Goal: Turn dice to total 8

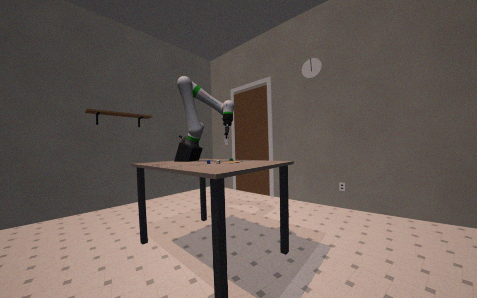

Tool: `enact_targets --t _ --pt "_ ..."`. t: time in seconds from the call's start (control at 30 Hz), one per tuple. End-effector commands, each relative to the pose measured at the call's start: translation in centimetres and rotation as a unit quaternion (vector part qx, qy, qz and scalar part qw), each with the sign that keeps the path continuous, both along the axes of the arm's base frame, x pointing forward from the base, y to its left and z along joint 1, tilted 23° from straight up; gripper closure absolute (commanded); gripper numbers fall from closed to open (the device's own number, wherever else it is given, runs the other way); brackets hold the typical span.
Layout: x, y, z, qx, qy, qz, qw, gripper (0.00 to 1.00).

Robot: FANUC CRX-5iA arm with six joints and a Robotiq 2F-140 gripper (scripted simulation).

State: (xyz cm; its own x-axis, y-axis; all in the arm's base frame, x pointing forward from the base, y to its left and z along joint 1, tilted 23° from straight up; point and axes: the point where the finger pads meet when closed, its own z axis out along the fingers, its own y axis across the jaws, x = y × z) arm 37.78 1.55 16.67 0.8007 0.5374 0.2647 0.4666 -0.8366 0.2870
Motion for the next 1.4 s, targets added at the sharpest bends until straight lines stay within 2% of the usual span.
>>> enact_targets --t 0.0,0.67,1.0,1.1,1.17,1.23,1.33,1.37 --pt "0.0 0.0 0.0 0.0 0.0 0.0 1.0 0.0" --pt "0.0 -0.4 -0.1 0.004 0.003 -0.007 1.0 0.0" --pt "0.3 -6.9 -1.5 0.068 0.035 -0.114 0.99 0.0" --pt "0.3 -6.9 -1.5 0.068 0.035 -0.114 0.99 0.0" --pt "0.4 -9.5 -1.8 0.097 0.038 -0.156 0.982 0.0" --pt "0.4 -9.5 -1.8 0.097 0.038 -0.156 0.982 0.0" --pt "0.6 -12.3 -2.0 0.126 0.034 -0.197 0.972 0.0" --pt "0.6 -12.3 -2.0 0.126 0.034 -0.197 0.972 0.0"
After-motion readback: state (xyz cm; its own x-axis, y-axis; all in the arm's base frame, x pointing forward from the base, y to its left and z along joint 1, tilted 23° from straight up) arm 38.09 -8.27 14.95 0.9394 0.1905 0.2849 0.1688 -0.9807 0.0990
